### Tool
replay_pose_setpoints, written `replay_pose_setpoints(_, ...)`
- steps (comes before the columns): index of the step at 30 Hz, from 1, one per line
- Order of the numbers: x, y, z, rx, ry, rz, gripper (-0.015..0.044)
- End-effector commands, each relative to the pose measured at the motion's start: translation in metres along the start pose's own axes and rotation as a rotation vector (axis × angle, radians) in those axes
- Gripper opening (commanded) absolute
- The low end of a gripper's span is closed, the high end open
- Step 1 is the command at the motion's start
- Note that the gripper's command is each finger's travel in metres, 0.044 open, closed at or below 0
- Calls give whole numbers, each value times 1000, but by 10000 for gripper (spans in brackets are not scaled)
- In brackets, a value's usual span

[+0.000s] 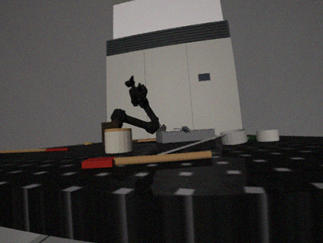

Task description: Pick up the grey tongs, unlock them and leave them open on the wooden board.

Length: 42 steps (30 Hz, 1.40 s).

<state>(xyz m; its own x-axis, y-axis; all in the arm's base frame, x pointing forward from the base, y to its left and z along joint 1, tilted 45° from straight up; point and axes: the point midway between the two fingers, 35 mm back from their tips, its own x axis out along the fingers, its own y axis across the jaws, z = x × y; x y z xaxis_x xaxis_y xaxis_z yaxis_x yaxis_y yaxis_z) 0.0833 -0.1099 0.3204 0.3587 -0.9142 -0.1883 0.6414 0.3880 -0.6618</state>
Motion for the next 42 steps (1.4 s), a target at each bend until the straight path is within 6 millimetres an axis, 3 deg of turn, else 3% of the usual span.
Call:
replay_pose_setpoints(1, 0, -1, -1, 4, -3, 8, 374)
replay_pose_setpoints(6, 6, -7, -4, 155, -53, 113, 260)
replay_pose_setpoints(12, 33, -10, -7, 452, -104, 379, 260)
replay_pose_setpoints(16, 50, -3, -10, 544, -86, 490, 260)
replay_pose_setpoints(21, 79, 22, -3, 778, -22, 738, 260)
replay_pose_setpoints(28, 112, 87, 15, 1034, 202, 1097, 260)
replay_pose_setpoints(33, 116, 151, 26, 1129, 446, 1314, 260)
replay_pose_setpoints(37, 108, 206, 34, 1203, 712, 1442, 260)
replay_pose_setpoints(42, 80, 281, 35, 1237, 1128, 1515, 260)
